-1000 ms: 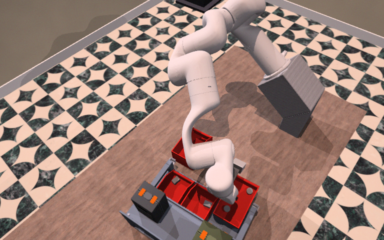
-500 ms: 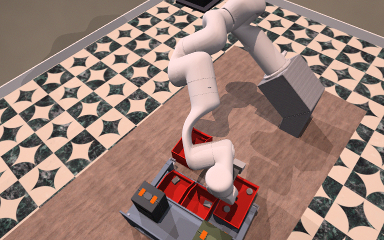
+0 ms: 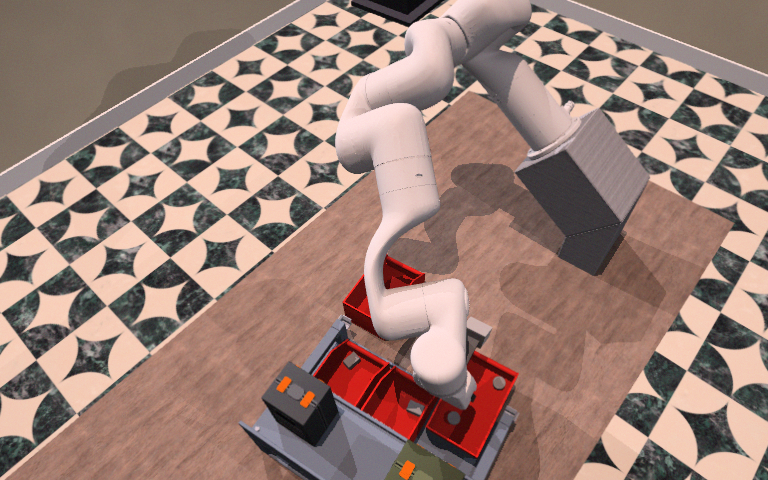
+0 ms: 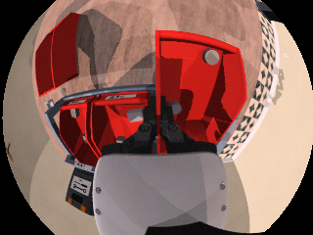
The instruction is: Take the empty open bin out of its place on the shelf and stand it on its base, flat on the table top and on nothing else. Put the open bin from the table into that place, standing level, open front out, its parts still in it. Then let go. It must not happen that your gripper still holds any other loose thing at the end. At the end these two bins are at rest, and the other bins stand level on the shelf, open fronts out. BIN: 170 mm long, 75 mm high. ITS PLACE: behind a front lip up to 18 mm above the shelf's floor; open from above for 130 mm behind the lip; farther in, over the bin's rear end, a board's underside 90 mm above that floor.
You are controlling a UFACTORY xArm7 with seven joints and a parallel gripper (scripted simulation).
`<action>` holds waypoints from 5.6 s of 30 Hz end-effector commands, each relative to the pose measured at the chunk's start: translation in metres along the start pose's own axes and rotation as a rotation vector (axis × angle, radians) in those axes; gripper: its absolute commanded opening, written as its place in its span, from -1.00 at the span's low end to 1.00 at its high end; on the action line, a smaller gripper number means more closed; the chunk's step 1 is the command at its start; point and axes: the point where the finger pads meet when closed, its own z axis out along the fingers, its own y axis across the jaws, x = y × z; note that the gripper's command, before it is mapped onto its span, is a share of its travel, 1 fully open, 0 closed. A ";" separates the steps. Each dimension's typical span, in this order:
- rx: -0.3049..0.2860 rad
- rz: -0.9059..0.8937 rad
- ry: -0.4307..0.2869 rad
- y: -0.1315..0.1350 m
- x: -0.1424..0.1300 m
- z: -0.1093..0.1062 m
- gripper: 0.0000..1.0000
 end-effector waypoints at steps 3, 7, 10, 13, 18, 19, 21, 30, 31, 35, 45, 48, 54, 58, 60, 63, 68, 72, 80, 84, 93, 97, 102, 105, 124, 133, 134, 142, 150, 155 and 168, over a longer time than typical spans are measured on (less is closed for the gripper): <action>-0.003 0.000 -0.006 0.001 -0.001 -0.003 -1.00; -0.003 0.000 -0.008 0.001 -0.002 -0.003 -1.00; -0.003 0.000 -0.012 0.001 -0.003 -0.003 -1.00; -0.003 0.000 -0.016 0.001 -0.005 -0.003 -1.00; -0.003 0.000 -0.022 0.001 -0.007 -0.003 -1.00; -0.003 0.000 -0.022 0.001 -0.007 -0.003 -1.00; -0.003 0.000 -0.026 0.001 -0.008 -0.003 -1.00; -0.003 0.000 -0.042 0.001 -0.013 -0.003 -1.00; -0.003 0.000 -0.044 0.001 -0.014 -0.003 -1.00; -0.003 0.000 -0.048 0.001 -0.016 -0.004 -1.00; -0.003 0.000 -0.057 0.001 -0.019 -0.004 -1.00; -0.003 0.000 -0.059 0.001 -0.019 -0.004 -1.00; -0.003 0.000 -0.059 0.001 -0.019 -0.004 -1.00; -0.003 0.000 -0.059 0.001 -0.019 -0.004 -1.00; -0.003 0.000 -0.059 0.001 -0.019 -0.004 -1.00; -0.003 0.000 -0.059 0.001 -0.019 -0.004 -1.00; -0.003 0.000 -0.059 0.001 -0.019 -0.004 -1.00; -0.003 0.000 -0.059 0.001 -0.019 -0.004 -1.00; -0.003 0.000 -0.062 0.001 -0.021 -0.004 -1.00; -0.003 0.000 -0.065 0.001 -0.022 -0.004 -1.00; -0.003 0.000 -0.071 0.001 -0.026 -0.005 -1.00; -0.003 0.000 -0.076 0.001 -0.029 -0.005 -1.00; -0.003 0.000 -0.081 0.001 -0.032 -0.005 -1.00; -0.003 0.000 -0.082 0.001 -0.032 -0.005 -1.00; -0.003 0.000 -0.092 0.001 -0.038 -0.006 -1.00; -0.003 0.000 -0.093 0.001 -0.038 -0.006 -1.00; -0.003 0.000 -0.093 0.001 -0.038 -0.006 -1.00; -0.003 0.000 -0.093 0.001 -0.038 -0.006 -1.00; -0.002 0.000 -0.114 0.001 -0.038 -0.004 -1.00; -0.003 0.000 -0.122 0.001 -0.038 -0.004 -1.00; -0.003 0.000 -0.124 0.001 -0.037 -0.004 -0.81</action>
